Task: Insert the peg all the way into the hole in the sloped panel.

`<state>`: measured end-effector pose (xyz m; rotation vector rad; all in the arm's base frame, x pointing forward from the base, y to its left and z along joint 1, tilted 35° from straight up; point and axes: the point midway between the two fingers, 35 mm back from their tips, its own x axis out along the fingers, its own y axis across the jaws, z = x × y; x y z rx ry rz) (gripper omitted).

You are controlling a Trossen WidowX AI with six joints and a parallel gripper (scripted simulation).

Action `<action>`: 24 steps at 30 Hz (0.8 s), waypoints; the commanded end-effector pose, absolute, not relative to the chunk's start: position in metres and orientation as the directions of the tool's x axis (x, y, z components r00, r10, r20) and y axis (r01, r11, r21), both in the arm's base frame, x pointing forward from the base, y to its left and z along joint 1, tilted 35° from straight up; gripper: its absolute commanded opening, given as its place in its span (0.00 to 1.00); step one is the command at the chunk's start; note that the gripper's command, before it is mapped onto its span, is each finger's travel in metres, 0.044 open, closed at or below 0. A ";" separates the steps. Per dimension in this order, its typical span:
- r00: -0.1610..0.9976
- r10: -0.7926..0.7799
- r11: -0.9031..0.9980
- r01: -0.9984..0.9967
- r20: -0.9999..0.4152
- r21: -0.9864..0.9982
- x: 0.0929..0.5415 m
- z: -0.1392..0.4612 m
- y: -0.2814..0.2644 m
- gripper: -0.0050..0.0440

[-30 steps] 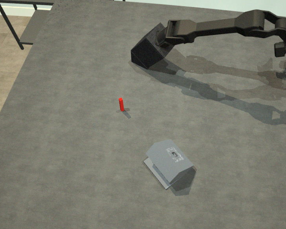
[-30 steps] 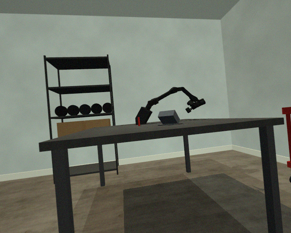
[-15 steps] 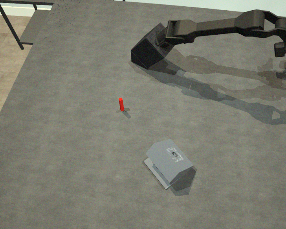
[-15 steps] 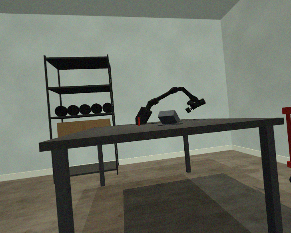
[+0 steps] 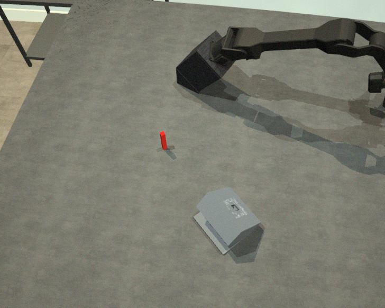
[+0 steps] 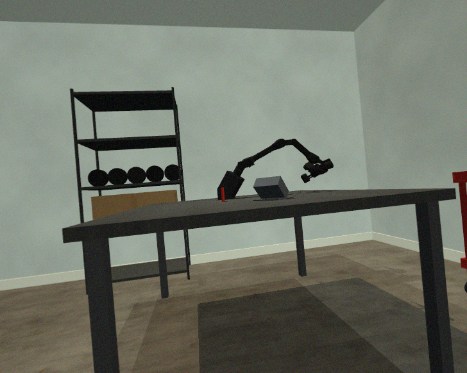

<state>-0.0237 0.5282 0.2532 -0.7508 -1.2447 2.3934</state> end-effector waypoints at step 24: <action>-0.584 0.742 -0.551 -0.255 -0.328 -0.794 0.118 0.263 0.498 1.00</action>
